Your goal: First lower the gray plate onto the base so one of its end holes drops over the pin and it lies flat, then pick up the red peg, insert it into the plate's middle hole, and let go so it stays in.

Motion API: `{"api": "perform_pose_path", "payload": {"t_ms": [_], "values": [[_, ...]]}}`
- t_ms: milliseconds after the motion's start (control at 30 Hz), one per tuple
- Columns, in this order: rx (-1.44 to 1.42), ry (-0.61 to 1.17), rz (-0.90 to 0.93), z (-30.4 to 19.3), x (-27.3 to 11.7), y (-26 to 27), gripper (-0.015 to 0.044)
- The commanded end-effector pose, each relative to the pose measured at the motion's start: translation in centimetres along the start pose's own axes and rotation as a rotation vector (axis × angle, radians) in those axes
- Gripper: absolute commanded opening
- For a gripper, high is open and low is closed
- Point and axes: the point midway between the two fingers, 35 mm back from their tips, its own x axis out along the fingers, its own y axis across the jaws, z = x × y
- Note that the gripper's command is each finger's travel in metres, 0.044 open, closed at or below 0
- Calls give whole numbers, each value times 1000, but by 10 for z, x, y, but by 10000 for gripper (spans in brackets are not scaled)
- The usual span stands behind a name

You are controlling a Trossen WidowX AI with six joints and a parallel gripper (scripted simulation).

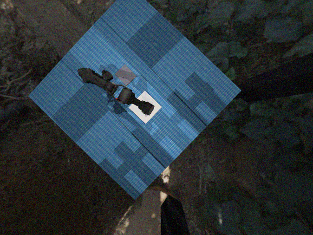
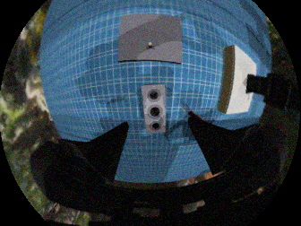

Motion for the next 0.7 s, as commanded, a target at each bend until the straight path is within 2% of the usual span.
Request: {"api": "perform_pose_path", "payload": {"t_ms": [0,667], "values": [[4,6,11,1,7,1,440],[4,6,11,1,41,3,440]]}}
